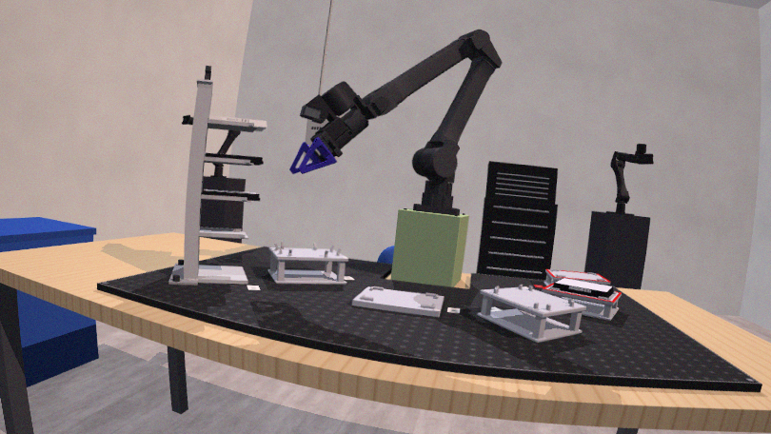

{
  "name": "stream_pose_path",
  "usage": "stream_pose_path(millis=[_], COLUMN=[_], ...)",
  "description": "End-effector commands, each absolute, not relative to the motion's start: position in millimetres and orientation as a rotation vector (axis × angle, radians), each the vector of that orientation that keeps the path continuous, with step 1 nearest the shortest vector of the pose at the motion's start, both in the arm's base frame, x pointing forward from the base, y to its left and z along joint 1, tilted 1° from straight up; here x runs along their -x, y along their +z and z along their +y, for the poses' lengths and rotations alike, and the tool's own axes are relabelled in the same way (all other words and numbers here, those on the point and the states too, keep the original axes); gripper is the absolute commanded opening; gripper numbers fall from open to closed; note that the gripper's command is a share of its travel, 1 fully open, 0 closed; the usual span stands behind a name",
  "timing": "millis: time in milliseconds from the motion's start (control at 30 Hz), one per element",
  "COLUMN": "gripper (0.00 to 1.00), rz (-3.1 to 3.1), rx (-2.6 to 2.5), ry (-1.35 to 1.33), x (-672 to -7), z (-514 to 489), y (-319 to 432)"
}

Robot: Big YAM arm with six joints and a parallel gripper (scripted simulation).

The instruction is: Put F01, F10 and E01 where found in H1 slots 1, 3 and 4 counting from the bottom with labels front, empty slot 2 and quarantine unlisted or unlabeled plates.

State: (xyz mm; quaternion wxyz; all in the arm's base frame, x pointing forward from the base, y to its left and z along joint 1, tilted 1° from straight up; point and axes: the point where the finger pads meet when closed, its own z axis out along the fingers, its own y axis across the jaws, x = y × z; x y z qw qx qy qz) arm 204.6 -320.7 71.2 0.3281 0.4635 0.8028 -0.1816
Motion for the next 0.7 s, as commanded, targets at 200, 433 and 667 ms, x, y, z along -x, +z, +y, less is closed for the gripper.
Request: stream_pose_path(millis=[200,433,667], gripper=[1.0,1.0,1.0], rz=[2.076,2.076,2.077], rx=[-1.204,-1.205,-1.205], ry=[-0.479,-0.479,-0.479], x=[-211,-210,-210], z=[-323,-322,-322], y=[62,51,41])
